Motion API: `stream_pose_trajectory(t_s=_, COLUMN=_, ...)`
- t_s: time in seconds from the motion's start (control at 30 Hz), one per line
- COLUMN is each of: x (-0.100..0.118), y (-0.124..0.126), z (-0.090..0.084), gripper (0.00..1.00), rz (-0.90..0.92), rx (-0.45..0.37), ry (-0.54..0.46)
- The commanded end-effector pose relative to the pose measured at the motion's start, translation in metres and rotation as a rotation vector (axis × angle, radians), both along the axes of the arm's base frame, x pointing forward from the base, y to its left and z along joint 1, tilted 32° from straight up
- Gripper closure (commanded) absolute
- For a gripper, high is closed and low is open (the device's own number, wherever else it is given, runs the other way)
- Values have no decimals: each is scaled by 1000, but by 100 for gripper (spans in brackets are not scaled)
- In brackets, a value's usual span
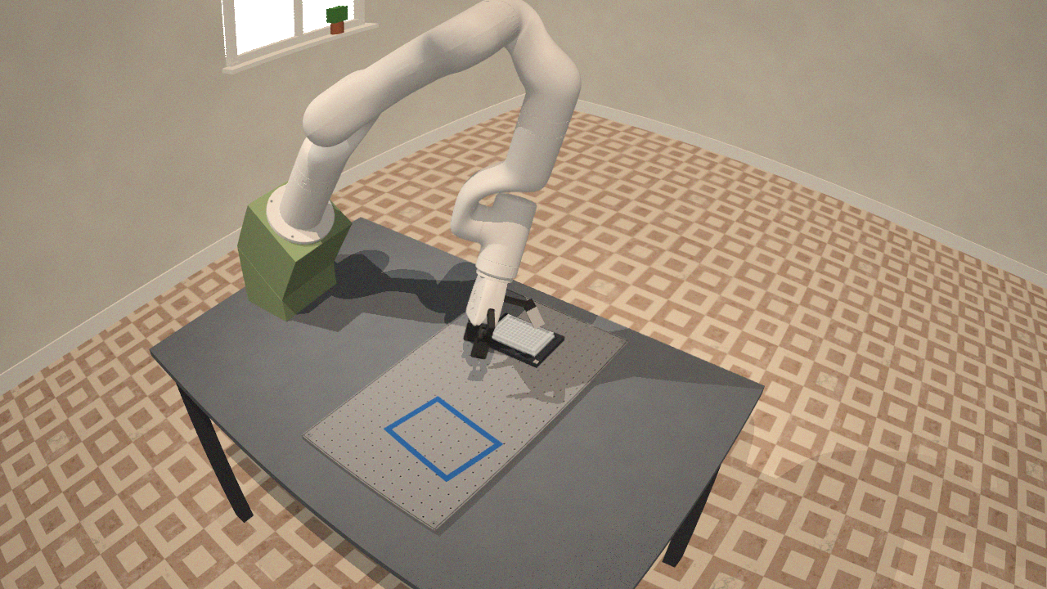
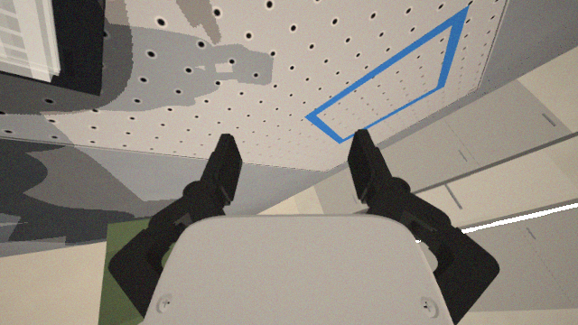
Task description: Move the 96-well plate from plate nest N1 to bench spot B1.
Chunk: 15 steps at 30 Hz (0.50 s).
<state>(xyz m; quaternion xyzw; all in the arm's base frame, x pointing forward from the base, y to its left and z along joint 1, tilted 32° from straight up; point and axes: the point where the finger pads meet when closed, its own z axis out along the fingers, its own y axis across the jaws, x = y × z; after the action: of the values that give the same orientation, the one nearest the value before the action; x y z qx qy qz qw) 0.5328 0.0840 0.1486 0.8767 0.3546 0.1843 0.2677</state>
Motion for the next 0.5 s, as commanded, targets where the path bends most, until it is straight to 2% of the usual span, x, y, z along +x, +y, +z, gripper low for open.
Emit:
stream_pose_trajectory(t_s=0.0, x=3, y=17, z=2, gripper=0, rz=-28, rx=87, ry=-55)
stream_pose_trajectory(t_s=0.07, x=3, y=17, z=2, gripper=0, rz=-28, rx=87, ry=-55)
stream_pose_trajectory(t_s=0.17, x=4, y=32, z=4, gripper=0, rz=-64, rx=171, ry=-83)
stream_pose_trajectory(t_s=0.23, x=4, y=35, z=5, gripper=0, rz=-64, rx=171, ry=-83)
stream_pose_trajectory(t_s=0.4, x=3, y=56, z=8, gripper=0, rz=-114, rx=282, ry=-109)
stream_pose_trajectory(t_s=0.47, x=3, y=58, z=8, gripper=0, rz=-114, rx=282, ry=-109)
